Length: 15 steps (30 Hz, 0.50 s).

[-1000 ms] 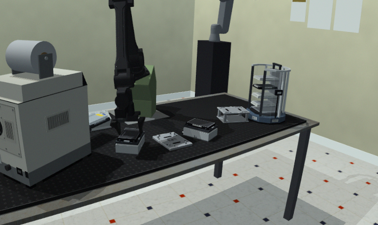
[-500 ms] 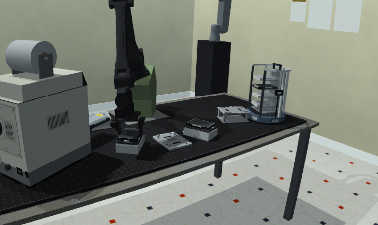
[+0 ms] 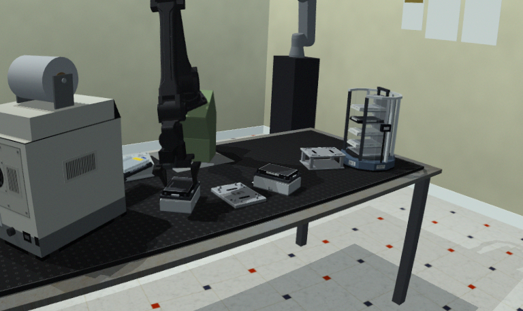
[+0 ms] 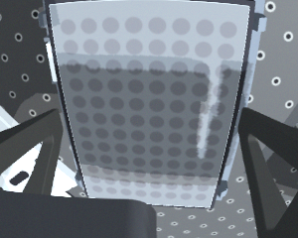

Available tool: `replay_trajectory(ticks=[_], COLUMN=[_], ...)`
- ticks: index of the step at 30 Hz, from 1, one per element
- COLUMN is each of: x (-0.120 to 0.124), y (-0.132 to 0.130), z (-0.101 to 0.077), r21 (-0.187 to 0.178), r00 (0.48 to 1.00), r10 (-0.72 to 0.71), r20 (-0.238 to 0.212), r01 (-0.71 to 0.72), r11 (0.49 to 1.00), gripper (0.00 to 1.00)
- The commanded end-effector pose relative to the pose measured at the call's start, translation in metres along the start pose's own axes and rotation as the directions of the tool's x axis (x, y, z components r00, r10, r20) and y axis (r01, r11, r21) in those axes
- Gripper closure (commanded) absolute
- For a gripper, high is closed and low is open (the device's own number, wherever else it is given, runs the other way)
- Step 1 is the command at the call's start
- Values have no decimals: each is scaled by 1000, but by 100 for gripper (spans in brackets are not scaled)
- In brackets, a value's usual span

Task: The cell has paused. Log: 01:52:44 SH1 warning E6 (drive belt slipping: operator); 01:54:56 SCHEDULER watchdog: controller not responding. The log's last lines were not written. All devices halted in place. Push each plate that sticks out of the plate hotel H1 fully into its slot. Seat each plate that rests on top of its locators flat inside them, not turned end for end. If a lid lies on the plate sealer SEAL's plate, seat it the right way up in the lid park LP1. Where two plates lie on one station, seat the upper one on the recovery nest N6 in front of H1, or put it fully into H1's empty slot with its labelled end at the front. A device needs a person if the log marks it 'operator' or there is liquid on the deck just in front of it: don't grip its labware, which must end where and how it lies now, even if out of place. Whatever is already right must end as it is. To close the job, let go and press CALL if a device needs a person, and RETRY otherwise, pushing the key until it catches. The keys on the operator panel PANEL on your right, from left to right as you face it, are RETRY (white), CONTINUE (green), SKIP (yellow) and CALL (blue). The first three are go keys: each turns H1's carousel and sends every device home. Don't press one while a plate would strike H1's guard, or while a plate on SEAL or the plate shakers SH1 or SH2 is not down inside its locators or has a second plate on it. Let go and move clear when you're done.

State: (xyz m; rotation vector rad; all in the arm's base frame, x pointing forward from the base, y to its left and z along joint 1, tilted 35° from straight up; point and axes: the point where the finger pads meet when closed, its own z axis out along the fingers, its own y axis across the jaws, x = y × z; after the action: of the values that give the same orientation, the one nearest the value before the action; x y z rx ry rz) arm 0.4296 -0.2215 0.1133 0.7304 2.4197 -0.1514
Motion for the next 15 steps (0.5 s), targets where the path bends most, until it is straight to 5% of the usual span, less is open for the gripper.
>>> replay_trajectory(ticks=[1,15], x=[-2,1], y=[-1,6], z=[-10,-42], r21=[1,-3], r00=[1000,1000], r10=[-5,3], r20=[7,4], r01=[5,-3], r11=[1000,1000], gripper=[0,0])
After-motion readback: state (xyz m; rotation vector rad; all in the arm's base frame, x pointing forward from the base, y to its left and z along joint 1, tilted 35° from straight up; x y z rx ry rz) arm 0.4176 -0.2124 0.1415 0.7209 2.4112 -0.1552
